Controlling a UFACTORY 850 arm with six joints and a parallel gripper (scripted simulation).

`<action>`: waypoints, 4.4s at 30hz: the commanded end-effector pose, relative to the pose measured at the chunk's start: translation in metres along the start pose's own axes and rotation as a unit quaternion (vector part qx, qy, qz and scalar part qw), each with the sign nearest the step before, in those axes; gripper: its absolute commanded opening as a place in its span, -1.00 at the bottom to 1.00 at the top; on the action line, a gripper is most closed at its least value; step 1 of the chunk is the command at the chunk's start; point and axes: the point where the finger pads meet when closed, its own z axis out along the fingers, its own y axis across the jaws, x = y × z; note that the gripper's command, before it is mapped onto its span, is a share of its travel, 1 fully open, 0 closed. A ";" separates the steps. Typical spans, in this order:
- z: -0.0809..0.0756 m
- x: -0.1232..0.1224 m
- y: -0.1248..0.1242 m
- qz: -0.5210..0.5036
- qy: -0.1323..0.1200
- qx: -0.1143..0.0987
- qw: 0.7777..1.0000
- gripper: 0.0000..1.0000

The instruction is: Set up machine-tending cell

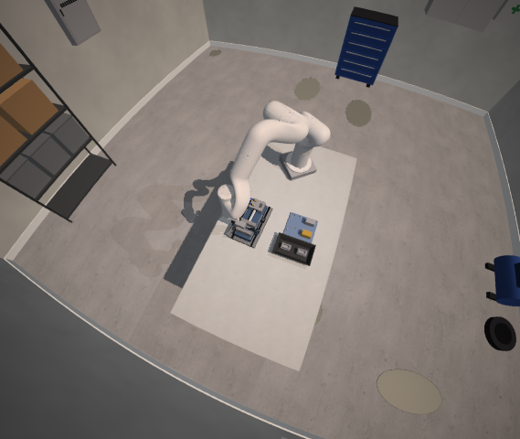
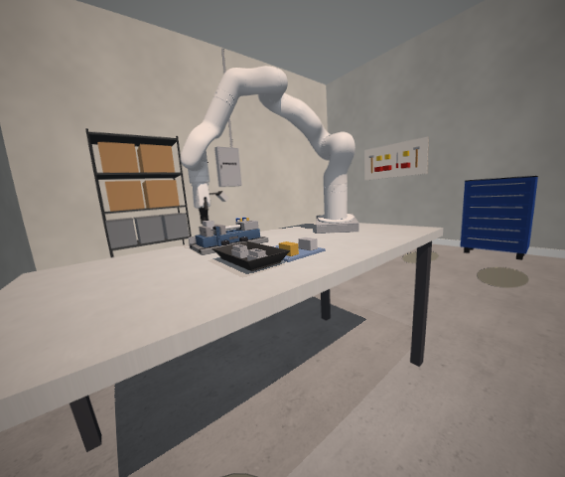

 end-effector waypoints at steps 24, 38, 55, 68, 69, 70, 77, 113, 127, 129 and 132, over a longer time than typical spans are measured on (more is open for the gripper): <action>-0.001 -0.001 0.006 0.000 -0.001 0.000 1.000 -1.00; -0.001 -0.001 0.010 0.000 -0.001 0.000 1.000 -1.00; -0.001 -0.001 0.014 0.000 -0.001 0.000 1.000 -1.00; -0.001 -0.001 0.018 0.000 -0.001 0.000 1.000 -1.00; -0.001 -0.001 0.018 0.000 -0.001 0.000 1.000 -1.00; -0.001 -0.001 0.018 0.000 -0.001 0.000 1.000 -1.00; -0.001 -0.001 0.020 0.000 -0.001 0.000 1.000 -1.00; -0.001 -0.001 0.029 0.000 -0.001 0.000 1.000 -1.00; -0.001 -0.001 0.031 0.000 -0.001 0.000 1.000 -1.00; -0.001 -0.001 0.032 0.000 -0.001 0.000 1.000 -1.00; -0.001 -0.001 0.032 0.000 -0.001 0.000 1.000 -1.00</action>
